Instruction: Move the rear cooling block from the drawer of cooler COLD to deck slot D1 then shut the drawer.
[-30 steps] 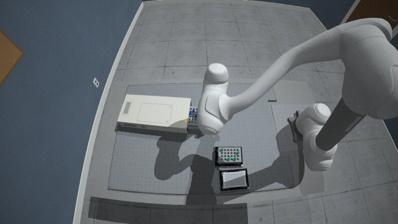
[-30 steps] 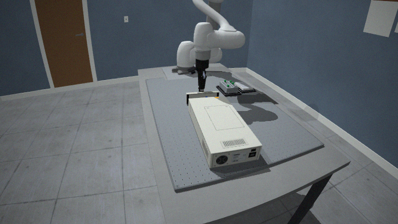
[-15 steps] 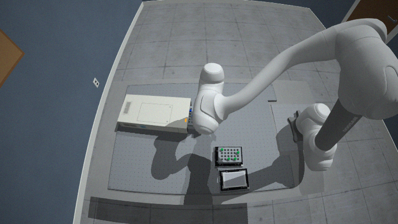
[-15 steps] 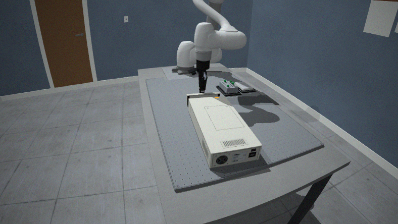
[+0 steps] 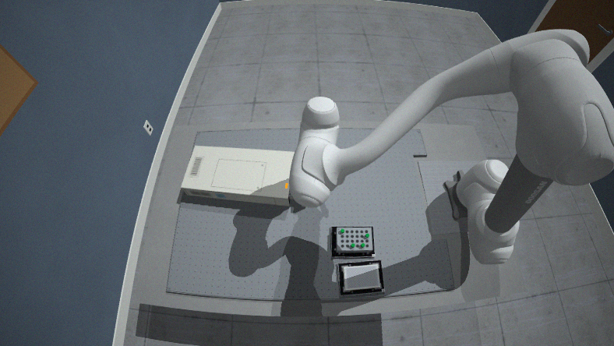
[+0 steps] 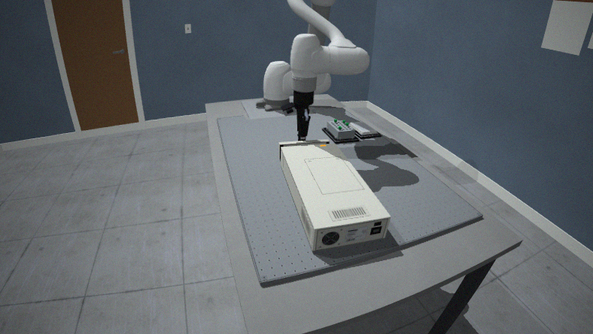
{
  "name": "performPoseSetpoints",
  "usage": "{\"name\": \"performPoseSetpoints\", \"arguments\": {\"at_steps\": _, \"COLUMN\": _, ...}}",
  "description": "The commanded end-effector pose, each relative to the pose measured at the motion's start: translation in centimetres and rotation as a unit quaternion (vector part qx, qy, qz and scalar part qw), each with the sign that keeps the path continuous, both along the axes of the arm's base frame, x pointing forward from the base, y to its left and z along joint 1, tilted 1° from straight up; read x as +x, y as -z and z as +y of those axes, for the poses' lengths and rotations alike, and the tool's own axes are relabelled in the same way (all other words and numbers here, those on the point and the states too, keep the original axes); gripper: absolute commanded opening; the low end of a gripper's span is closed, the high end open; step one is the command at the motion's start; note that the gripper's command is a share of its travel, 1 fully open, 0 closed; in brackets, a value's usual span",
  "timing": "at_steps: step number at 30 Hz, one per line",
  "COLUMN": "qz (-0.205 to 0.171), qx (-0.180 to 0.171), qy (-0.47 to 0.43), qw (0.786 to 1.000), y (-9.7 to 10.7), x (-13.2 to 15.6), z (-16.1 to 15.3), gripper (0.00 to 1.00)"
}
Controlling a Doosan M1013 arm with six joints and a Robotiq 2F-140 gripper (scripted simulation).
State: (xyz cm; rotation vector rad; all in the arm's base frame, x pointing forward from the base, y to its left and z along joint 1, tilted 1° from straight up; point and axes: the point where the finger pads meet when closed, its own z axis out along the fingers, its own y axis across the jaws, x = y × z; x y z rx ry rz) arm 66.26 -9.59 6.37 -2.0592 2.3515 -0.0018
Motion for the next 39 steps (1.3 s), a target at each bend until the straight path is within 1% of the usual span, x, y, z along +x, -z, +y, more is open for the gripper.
{"name": "performPoseSetpoints", "arguments": {"at_steps": 1, "qz": -0.001, "qx": 0.000, "qy": 0.000, "qw": 1.000, "y": -0.1, "x": 0.3, "z": 0.0, "gripper": 0.10}}
{"name": "performPoseSetpoints", "arguments": {"at_steps": 11, "qz": -0.001, "qx": 0.000, "qy": 0.000, "qw": 1.000, "y": -0.1, "x": 1.4, "z": -0.2, "gripper": 0.10}}
{"name": "performPoseSetpoints", "arguments": {"at_steps": 39, "qz": -0.001, "qx": 0.000, "qy": 0.000, "qw": 1.000, "y": -0.1, "x": 2.2, "z": -0.3, "gripper": 0.10}}
